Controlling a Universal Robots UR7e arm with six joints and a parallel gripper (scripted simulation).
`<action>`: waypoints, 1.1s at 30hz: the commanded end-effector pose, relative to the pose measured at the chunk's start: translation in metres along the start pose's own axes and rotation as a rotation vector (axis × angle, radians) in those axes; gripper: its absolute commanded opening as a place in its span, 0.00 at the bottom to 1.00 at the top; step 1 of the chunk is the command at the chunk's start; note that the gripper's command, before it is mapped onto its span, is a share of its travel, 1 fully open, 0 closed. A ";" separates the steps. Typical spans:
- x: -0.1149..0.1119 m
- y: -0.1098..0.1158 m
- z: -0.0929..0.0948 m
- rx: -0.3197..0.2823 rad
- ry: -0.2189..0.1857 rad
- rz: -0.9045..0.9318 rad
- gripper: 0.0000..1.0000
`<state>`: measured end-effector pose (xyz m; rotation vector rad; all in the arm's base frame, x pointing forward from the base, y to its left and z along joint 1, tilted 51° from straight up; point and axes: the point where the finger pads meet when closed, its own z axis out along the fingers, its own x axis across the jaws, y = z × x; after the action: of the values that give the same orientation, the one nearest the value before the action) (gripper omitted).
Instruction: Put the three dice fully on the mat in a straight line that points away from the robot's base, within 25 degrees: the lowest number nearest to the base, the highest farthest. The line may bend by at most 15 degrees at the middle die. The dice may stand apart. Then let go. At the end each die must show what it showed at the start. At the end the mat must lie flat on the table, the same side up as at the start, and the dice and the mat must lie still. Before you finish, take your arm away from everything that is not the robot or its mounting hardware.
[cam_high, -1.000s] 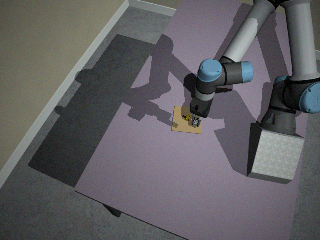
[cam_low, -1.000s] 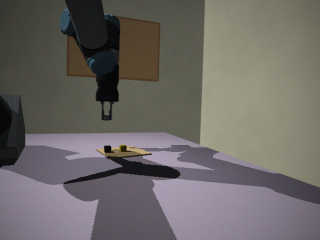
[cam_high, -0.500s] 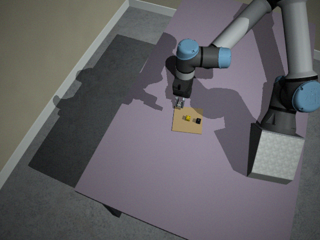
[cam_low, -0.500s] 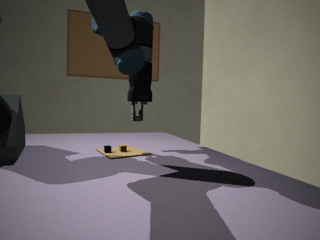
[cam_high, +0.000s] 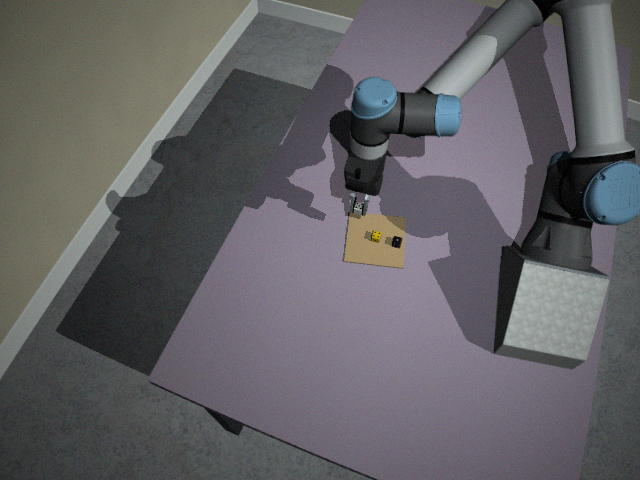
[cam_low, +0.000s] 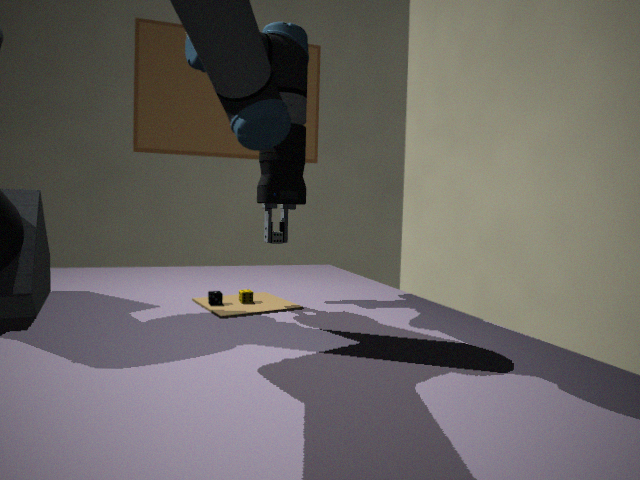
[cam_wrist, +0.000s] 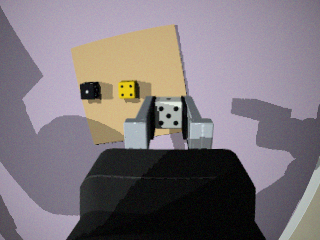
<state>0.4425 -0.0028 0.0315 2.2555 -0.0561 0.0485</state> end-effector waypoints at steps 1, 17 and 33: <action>0.000 0.000 0.004 0.001 0.000 0.000 0.40; 0.001 -0.001 0.056 0.001 0.000 0.000 0.40; 0.001 -0.001 0.094 0.001 0.000 0.000 0.40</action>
<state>0.4448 -0.0713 -0.0257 2.2563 -0.0559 0.0468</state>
